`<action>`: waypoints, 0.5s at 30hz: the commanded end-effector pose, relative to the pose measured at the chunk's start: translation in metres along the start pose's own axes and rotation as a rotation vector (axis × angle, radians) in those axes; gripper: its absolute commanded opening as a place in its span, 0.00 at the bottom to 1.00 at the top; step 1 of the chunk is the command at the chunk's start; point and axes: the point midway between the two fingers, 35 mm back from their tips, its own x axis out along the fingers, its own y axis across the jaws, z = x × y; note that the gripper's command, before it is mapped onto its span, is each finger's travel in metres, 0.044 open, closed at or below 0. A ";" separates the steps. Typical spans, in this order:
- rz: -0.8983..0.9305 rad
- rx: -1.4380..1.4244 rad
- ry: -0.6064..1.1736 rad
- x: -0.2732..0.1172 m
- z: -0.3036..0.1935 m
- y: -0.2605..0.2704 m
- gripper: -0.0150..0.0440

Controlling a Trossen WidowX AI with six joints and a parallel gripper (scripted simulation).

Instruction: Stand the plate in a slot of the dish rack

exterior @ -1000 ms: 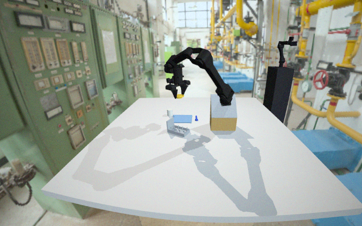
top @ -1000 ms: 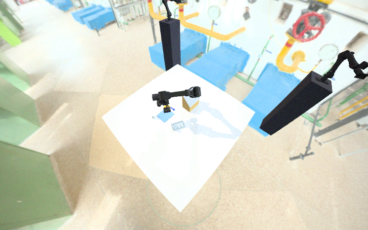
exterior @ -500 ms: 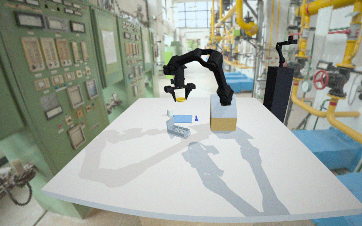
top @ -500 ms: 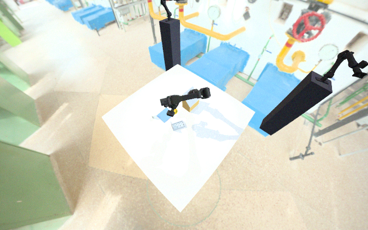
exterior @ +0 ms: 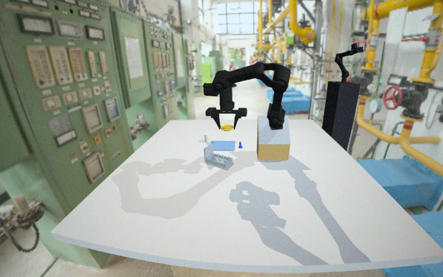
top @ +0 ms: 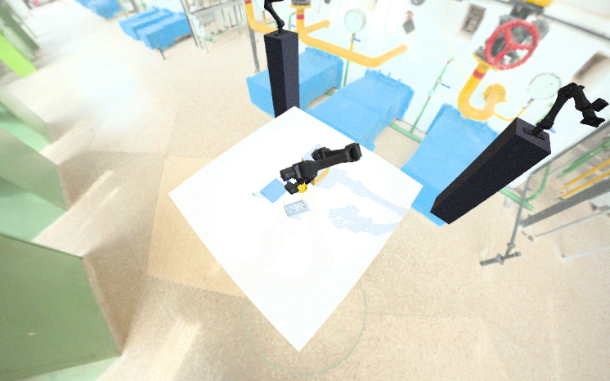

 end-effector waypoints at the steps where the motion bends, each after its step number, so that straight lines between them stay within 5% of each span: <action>1: -0.003 0.141 0.010 0.003 -0.015 -0.016 0.25; 15: -0.016 0.357 0.004 0.009 -0.032 -0.040 0.25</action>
